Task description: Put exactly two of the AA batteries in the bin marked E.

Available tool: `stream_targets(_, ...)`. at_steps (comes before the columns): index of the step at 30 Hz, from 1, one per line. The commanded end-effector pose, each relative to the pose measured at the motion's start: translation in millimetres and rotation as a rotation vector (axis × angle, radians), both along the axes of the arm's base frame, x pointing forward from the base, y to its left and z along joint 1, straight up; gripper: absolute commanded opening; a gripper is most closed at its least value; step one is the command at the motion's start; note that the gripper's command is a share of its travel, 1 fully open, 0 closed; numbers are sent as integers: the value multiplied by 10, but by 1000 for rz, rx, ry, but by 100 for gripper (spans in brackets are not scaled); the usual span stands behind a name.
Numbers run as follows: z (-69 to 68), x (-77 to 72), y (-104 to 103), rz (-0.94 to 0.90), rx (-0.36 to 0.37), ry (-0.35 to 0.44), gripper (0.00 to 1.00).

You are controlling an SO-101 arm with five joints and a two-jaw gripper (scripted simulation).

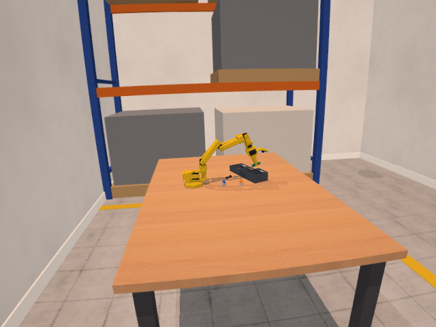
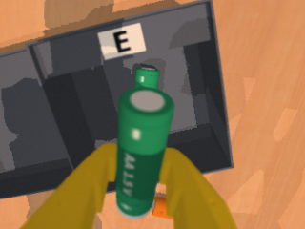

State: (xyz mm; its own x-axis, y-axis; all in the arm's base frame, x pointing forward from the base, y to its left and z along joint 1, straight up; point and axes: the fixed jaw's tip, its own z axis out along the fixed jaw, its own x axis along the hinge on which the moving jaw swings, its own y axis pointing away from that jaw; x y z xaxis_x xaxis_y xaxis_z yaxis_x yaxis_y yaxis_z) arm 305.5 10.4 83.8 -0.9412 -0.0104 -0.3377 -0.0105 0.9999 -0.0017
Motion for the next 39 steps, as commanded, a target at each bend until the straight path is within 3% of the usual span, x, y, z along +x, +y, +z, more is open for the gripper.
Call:
stream_targets(1,164,59,-28,-3,-1,-75,0)
stream_targets(39,18,63,-28,-3,-1,-32,0)
